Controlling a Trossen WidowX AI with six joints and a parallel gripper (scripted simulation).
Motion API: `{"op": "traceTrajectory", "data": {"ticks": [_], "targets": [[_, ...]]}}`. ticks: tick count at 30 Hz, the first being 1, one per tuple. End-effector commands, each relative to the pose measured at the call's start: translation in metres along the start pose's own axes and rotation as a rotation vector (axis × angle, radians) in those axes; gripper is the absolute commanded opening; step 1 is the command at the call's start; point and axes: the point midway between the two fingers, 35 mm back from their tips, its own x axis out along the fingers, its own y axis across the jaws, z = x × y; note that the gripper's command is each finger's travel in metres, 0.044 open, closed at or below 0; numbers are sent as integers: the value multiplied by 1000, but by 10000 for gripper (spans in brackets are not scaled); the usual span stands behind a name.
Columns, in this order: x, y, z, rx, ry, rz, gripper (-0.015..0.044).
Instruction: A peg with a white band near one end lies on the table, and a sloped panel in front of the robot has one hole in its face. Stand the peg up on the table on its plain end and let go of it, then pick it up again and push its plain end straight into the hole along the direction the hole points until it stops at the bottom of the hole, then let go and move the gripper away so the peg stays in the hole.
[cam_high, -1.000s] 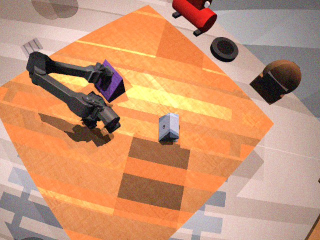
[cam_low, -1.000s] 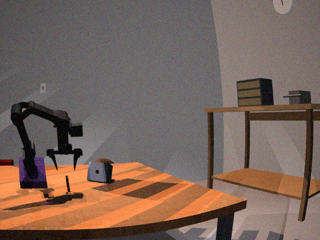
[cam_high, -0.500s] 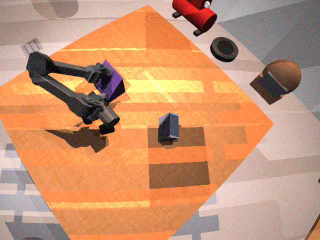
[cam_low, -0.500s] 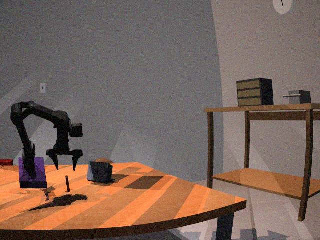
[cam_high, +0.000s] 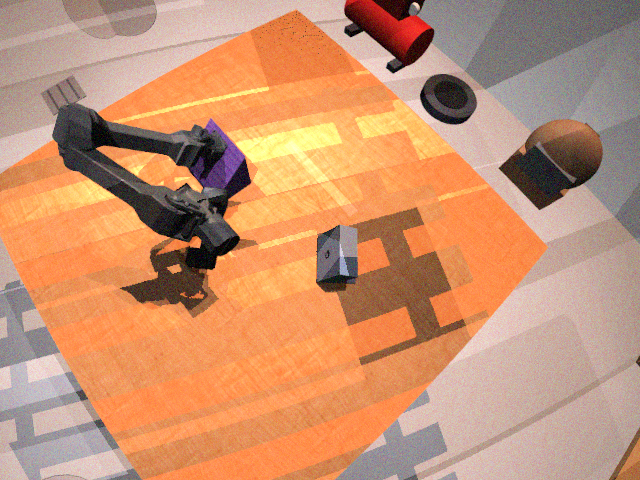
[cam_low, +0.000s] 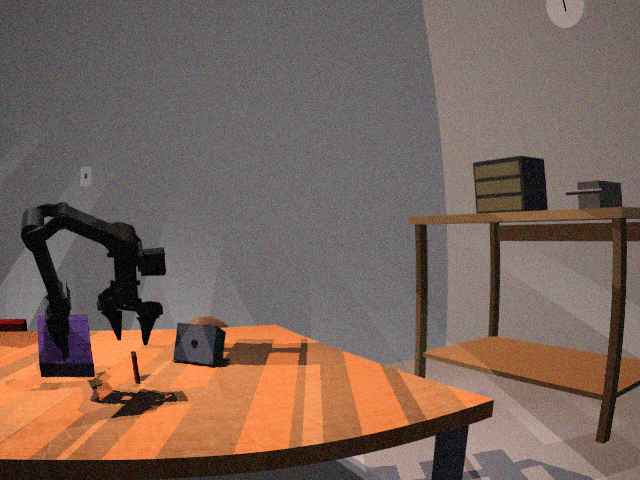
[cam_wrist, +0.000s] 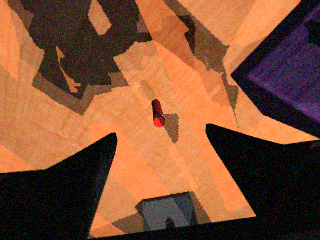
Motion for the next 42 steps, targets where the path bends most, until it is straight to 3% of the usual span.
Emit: {"op": "traceTrajectory", "data": {"ticks": [1, 8, 42], "targets": [[1, 1, 0, 85, -2, 4, 440], [1, 1, 0, 225, -1, 4, 440], [49, 2, -1, 226, -1, 4, 440]]}}
